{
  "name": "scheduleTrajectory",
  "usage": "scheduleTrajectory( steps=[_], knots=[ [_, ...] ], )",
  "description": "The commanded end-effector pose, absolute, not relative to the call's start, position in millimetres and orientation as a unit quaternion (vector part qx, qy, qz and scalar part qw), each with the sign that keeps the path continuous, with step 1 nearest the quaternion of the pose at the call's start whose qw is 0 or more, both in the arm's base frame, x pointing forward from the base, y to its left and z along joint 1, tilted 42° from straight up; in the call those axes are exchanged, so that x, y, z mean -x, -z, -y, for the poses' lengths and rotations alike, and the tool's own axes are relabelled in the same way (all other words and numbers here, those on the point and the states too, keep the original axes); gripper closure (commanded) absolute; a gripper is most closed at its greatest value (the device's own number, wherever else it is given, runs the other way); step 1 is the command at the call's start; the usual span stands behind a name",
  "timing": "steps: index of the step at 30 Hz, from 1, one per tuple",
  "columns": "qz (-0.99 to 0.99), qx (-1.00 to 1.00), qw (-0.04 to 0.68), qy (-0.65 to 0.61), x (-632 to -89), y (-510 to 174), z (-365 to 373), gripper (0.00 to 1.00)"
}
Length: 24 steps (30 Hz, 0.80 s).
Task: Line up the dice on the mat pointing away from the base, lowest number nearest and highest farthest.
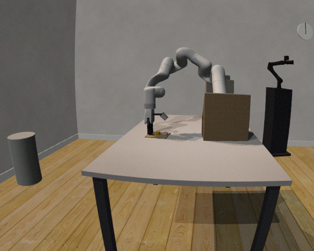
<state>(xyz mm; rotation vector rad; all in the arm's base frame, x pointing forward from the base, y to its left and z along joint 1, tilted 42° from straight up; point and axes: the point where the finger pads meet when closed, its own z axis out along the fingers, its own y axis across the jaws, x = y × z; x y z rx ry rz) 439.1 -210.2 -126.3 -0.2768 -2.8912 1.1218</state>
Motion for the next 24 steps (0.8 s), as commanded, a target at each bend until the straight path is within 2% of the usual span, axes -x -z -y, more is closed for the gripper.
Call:
scheduleTrajectory(
  steps=[1,24],
  knots=[
    [0.929,0.088,0.012,-0.359,-441.0,125.7,208.5,0.85],
    [0.929,0.088,0.012,-0.359,-440.8,128.0,210.6,0.85]
  ],
)
